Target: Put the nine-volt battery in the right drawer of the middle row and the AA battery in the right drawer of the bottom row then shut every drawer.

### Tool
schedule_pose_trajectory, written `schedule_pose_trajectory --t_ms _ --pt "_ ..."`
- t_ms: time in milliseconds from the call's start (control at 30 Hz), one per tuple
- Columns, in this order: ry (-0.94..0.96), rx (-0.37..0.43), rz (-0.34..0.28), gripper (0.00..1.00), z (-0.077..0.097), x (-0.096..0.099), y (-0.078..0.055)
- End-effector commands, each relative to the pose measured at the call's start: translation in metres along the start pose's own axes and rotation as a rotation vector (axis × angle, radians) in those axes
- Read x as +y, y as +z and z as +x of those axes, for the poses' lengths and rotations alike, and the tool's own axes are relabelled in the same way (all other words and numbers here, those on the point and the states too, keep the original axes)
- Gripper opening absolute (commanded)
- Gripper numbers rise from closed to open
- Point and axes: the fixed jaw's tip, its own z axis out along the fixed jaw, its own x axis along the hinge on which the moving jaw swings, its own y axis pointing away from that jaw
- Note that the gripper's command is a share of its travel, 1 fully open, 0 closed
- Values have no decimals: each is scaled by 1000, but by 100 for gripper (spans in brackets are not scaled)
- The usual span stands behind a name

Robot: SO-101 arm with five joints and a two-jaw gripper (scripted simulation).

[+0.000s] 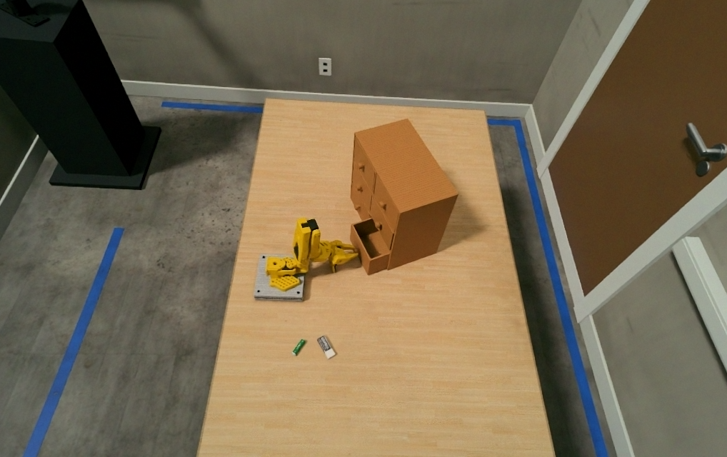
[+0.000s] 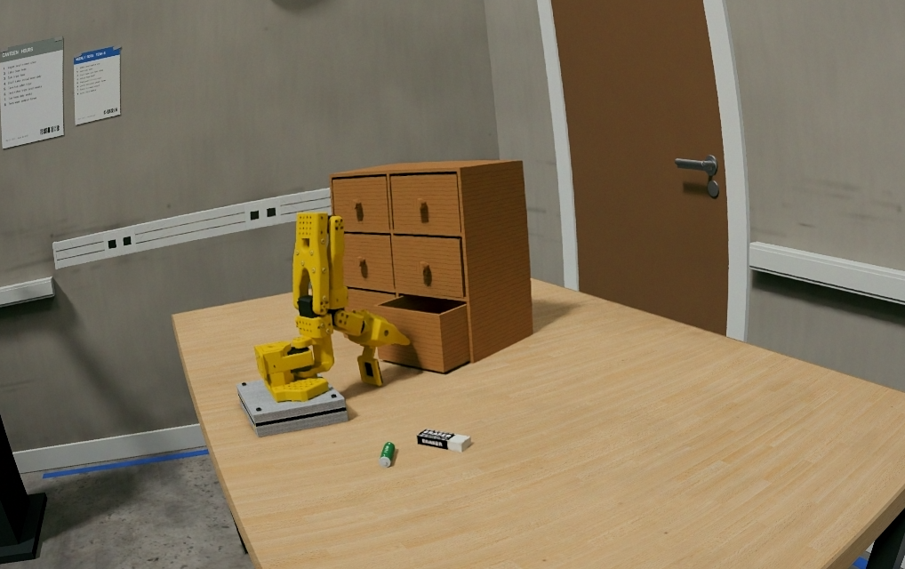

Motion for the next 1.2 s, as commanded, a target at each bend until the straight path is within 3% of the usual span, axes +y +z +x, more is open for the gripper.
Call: schedule_pose_trajectory --t_ms 0,967,1167 --pt "9 4 -1 4 0 0 -2" --pt "9 4 -1 21 0 0 -2" --pt "17 -47 -1 21 0 0 -2"
